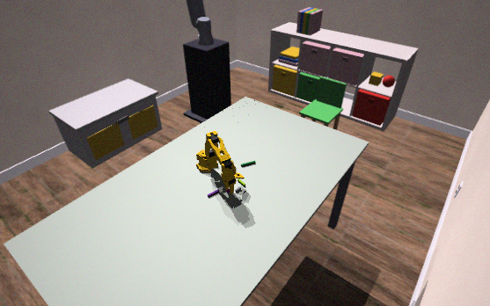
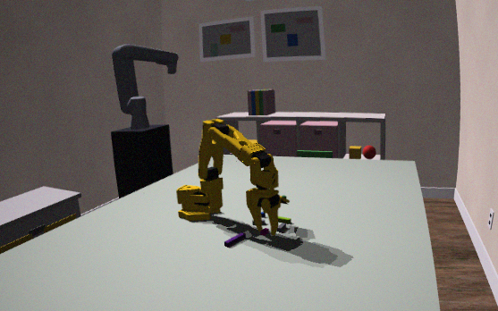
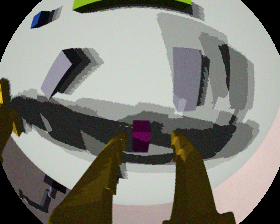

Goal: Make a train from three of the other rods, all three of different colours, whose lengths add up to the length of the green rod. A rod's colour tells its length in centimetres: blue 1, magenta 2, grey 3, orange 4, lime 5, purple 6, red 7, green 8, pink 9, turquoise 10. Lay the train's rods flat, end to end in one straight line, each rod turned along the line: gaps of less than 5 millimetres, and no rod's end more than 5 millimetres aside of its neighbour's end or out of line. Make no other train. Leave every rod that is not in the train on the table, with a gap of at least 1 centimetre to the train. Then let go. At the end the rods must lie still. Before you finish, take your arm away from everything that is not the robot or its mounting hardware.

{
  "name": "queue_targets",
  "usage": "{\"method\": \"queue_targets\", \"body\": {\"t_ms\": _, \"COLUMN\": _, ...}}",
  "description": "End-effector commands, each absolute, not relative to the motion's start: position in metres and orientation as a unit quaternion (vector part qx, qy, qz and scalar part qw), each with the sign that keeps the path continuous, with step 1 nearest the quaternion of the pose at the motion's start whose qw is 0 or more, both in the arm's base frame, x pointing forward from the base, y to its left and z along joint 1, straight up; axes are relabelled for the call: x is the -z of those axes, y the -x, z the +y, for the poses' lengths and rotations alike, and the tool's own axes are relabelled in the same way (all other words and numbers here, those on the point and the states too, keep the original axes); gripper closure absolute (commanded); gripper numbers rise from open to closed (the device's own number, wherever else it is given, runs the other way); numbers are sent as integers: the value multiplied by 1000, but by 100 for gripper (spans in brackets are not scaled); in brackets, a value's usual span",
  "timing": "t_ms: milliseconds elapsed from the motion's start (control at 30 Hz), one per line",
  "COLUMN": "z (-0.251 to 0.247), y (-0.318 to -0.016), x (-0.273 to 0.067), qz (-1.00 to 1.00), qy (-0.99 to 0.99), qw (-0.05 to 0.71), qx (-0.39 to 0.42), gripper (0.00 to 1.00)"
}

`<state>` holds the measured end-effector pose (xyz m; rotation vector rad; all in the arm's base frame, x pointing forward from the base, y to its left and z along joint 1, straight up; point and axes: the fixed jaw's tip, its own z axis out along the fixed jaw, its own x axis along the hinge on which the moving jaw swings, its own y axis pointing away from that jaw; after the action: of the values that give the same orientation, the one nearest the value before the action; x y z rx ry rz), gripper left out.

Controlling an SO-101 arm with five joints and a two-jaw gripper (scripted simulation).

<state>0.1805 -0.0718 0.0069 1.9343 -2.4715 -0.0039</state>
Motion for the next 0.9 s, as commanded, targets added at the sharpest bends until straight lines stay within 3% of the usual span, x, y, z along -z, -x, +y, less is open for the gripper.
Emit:
{"method": "queue_targets", "body": {"t_ms": 0, "z": -75, "y": -187, "x": -14, "qz": -787, "qy": -616, "qw": -12, "qx": -20, "gripper": 81}}
{"method": "queue_targets", "body": {"t_ms": 500, "z": -75, "y": -187, "x": -14, "qz": -787, "qy": -616, "qw": -12, "qx": -20, "gripper": 85}}
{"method": "queue_targets", "body": {"t_ms": 867, "z": -75, "y": -187, "x": -14, "qz": -787, "qy": -616, "qw": -12, "qx": -20, "gripper": 93}}
